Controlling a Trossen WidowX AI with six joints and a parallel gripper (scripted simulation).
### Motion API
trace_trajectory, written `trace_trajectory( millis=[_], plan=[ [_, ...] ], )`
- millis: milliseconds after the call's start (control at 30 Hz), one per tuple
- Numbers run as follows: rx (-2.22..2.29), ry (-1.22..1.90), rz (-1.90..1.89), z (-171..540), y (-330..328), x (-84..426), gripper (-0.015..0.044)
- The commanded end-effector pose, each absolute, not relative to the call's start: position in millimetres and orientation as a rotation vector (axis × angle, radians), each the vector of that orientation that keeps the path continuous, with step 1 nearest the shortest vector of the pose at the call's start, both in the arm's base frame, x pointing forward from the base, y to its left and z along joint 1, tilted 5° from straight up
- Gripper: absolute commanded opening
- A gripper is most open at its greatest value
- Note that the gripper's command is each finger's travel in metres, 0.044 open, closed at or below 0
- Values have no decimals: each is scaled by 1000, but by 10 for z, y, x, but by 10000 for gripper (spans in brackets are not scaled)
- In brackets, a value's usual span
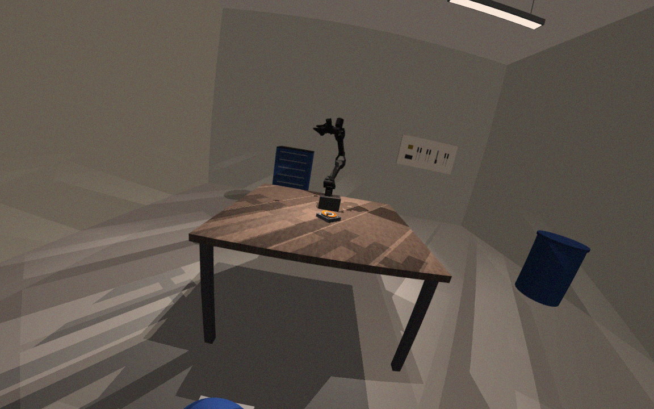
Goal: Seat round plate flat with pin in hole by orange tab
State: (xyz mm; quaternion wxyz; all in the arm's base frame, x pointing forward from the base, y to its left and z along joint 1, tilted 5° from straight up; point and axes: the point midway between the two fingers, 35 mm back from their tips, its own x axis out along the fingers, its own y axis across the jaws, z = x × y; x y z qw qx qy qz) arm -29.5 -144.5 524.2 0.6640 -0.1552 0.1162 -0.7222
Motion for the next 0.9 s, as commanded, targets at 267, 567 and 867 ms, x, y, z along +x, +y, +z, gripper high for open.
trace_trajectory(
  millis=[267, 567, 867],
  plan=[
    [-477, 337, -1275, 5020, -1589, 1152, 164],
    [-518, 519, -872, 4217, -1388, 2609, 0],
    [-450, 779, -489, 2951, -853, 3589, 0]
  ],
)
